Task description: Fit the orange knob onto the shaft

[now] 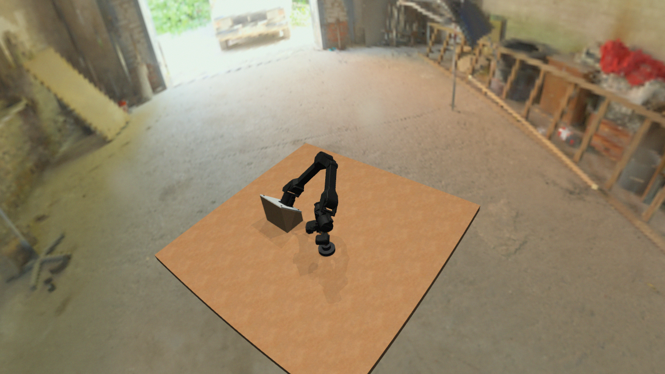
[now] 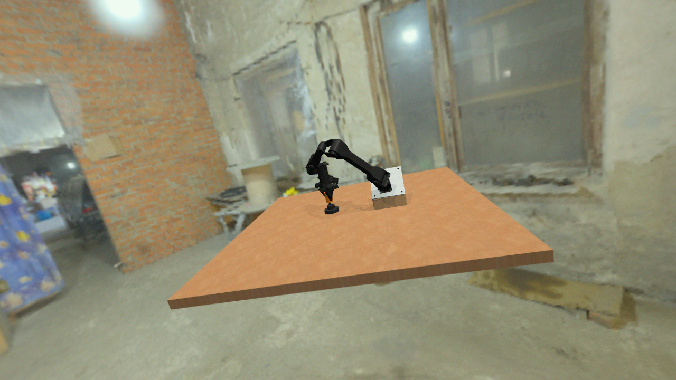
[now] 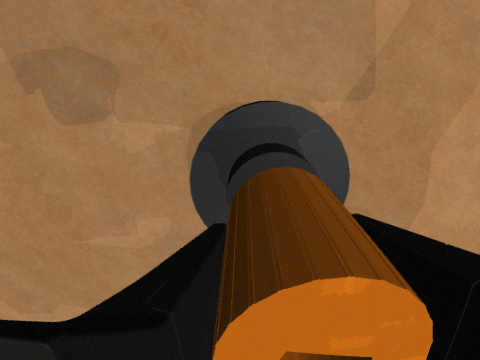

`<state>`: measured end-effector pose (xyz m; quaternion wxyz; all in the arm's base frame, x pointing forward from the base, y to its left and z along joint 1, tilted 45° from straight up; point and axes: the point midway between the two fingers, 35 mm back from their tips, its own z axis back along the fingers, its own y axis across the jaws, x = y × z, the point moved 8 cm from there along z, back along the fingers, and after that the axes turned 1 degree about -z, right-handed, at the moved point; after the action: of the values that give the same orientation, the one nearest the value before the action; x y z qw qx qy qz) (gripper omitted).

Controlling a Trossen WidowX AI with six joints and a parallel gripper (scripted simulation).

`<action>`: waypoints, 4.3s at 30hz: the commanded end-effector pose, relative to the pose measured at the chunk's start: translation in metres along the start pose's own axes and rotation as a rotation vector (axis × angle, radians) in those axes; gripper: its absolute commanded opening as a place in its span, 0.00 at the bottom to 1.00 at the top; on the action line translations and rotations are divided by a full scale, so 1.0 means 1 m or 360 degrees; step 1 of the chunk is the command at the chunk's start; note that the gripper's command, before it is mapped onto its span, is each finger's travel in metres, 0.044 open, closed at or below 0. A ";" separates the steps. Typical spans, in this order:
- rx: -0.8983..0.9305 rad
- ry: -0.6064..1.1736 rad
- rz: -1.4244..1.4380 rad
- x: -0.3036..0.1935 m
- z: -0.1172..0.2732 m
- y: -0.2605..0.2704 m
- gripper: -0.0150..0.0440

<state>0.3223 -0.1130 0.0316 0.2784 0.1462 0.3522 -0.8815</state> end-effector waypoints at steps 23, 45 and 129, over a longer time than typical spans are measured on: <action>0.0006 0.0006 -0.0328 0.000 -0.003 0.000 0.25; 0.0005 0.0006 -0.0378 0.000 -0.003 0.000 0.25; 0.0008 -0.0008 -0.0338 0.000 0.078 0.004 1.00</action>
<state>0.3199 -0.1641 0.0789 0.1778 0.1123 0.3589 -0.9093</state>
